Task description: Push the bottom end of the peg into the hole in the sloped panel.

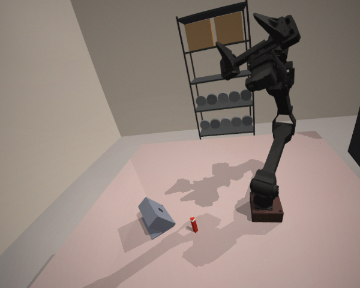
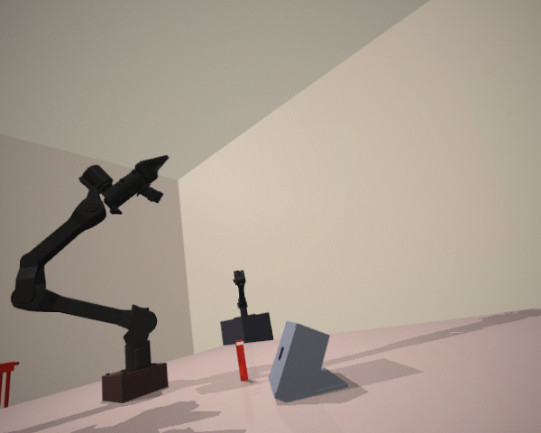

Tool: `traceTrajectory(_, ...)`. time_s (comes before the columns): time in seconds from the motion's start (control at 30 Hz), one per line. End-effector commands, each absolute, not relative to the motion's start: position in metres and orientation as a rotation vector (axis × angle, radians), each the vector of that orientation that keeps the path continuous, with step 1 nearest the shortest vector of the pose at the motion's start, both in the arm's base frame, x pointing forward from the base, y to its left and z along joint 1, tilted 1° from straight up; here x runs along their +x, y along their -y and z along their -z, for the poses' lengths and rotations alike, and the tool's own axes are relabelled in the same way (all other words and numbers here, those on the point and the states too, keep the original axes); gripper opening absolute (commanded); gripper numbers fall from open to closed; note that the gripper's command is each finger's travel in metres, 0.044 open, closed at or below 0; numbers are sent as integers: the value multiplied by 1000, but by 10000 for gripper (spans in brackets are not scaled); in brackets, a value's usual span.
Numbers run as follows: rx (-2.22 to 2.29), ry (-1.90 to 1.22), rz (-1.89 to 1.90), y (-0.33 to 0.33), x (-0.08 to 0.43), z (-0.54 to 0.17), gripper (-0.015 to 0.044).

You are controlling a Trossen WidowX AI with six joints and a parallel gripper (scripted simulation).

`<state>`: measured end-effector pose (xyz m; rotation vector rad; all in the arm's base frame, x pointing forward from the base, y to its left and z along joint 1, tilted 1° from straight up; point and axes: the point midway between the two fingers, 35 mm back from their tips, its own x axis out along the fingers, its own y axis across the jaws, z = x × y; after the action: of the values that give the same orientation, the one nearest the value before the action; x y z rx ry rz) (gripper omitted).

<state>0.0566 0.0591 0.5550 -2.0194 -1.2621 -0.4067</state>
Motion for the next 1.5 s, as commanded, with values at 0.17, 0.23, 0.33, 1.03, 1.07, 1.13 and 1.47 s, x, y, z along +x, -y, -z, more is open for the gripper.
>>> traceTrajectory(0.17,-2080,1173,154,-113,91,-526,440)
traceTrajectory(0.23,-2080,1157,91,-123,97,-518,440)
traceTrajectory(0.33,-2079,1127,-6,-137,107,-506,440)
traceTrajectory(1.03,-1978,717,-611,-204,179,-403,440)
traceTrajectory(1.07,-1969,690,-635,-205,182,-397,440)
traceTrajectory(1.13,-1950,635,-682,-208,189,-386,440)
traceTrajectory(1.47,-1832,331,-878,-215,218,-328,440)
